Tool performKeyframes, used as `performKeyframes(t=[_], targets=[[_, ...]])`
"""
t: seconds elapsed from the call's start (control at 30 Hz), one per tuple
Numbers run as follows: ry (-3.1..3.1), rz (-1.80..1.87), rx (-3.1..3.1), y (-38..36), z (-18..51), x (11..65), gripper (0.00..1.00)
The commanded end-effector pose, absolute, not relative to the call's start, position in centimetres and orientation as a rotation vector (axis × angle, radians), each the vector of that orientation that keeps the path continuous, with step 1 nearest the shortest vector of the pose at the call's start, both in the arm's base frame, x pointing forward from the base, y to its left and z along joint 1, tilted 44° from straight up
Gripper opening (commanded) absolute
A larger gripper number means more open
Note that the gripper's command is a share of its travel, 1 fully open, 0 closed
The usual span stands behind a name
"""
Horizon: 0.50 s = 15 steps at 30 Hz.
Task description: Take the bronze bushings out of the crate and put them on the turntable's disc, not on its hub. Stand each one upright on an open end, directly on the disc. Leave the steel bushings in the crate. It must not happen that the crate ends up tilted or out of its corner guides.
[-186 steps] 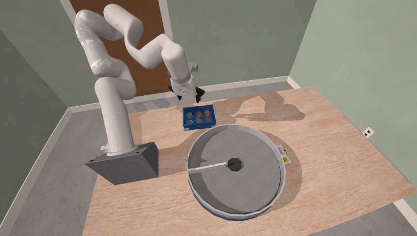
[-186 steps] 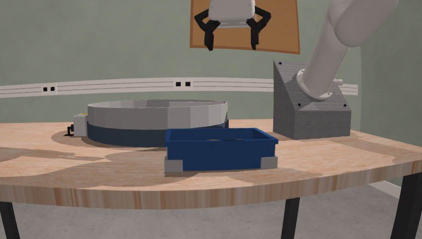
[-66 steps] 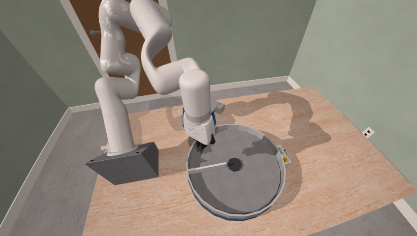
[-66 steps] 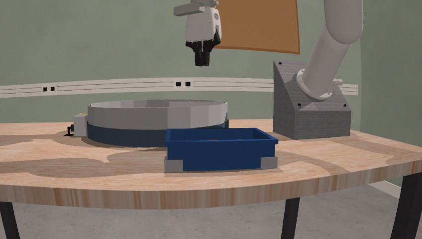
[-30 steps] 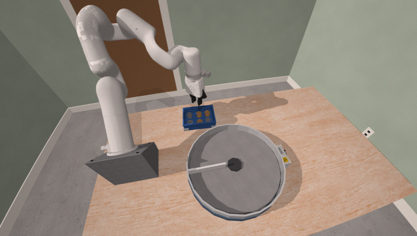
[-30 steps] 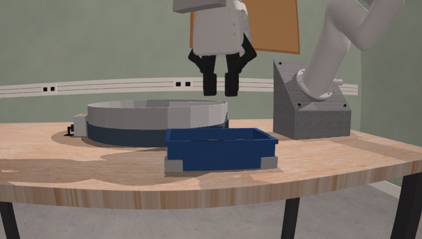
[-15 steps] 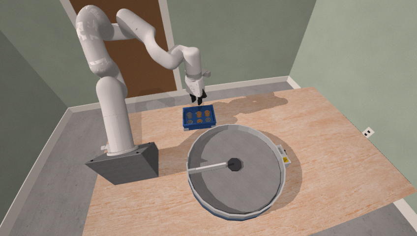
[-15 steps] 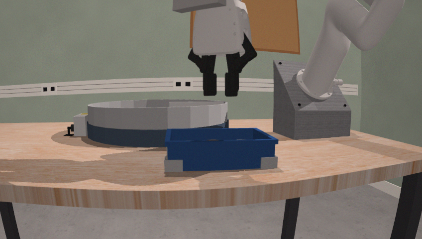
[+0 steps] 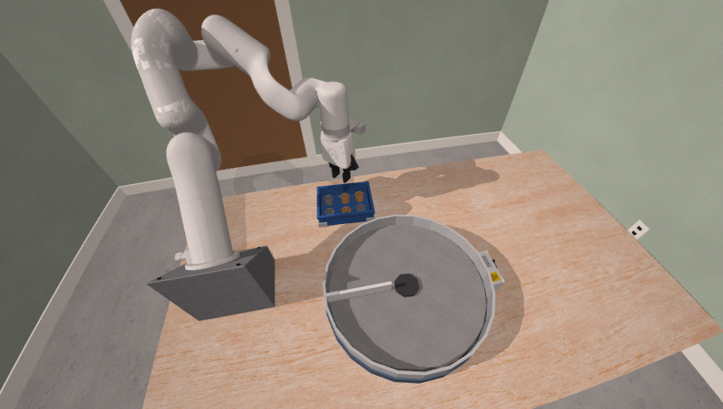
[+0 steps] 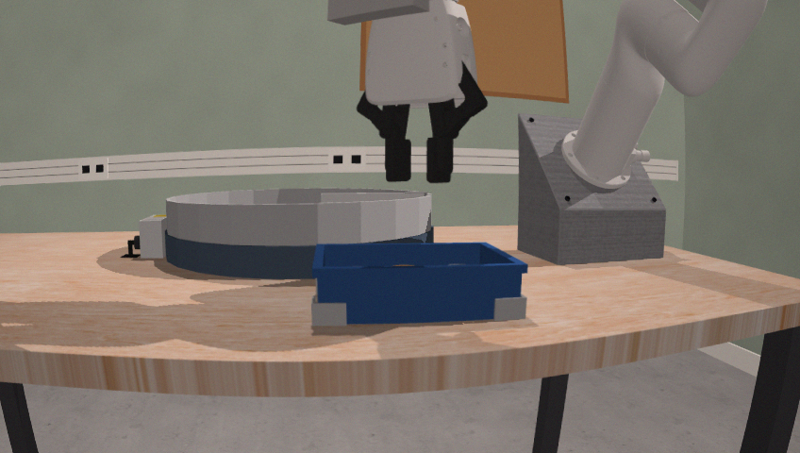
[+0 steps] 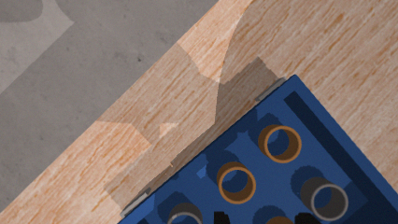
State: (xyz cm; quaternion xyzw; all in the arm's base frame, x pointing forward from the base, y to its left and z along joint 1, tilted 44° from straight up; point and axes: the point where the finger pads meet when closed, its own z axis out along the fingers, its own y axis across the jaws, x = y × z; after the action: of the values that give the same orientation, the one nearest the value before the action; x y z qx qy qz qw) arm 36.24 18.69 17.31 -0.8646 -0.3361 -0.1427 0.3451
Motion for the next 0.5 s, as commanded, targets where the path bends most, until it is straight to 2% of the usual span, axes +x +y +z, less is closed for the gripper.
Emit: performKeyframes(t=[0.0, 0.47], targets=[[-0.873, -0.374, -2.245, 18.66, 17.4, 36.33, 0.41], [-0.873, -0.374, -2.245, 19.54, 16.48, 36.35, 0.41]])
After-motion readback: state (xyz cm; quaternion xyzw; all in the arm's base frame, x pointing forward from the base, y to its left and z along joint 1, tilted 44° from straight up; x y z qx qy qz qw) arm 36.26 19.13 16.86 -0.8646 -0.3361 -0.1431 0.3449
